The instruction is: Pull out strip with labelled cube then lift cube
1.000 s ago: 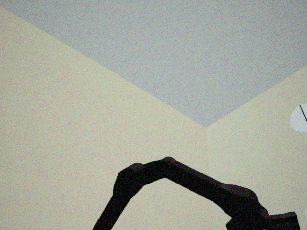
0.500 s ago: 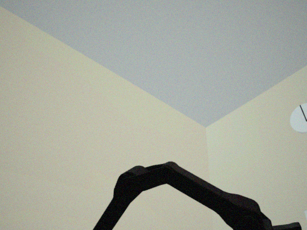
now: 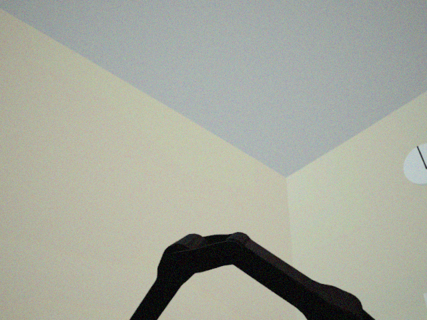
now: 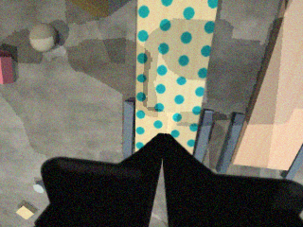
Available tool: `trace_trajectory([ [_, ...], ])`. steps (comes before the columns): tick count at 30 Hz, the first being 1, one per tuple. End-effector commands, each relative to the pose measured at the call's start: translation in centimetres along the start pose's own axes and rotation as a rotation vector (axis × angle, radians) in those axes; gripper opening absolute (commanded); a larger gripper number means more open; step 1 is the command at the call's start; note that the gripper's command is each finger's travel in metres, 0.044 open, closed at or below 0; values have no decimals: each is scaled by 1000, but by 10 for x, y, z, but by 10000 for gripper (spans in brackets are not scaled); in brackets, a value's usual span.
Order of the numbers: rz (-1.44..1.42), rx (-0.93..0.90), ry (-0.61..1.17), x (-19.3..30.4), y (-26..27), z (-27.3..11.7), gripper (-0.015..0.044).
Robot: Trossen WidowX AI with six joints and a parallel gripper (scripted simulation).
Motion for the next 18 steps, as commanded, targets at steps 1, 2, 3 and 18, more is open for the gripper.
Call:
trace_trajectory([
  [1, -7, 5, -2, 2, -1, 8, 0],
  [2, -7, 5, -2, 2, -2, 10, 0],
  [3, -7, 5, -2, 2, -2, 11, 0],
  [18, -7, 6, -2, 3, -2, 18, 0],
])
Point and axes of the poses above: the point midway between the two fingers, 35 mm back from their tips, its own z axis out along the fingers, its own y axis across the jaws, x = y × z, the point moved 1 cm from there along -z, back along the fingers, and after that the axes turned 11 degrees about z, right-handed, at the moved point
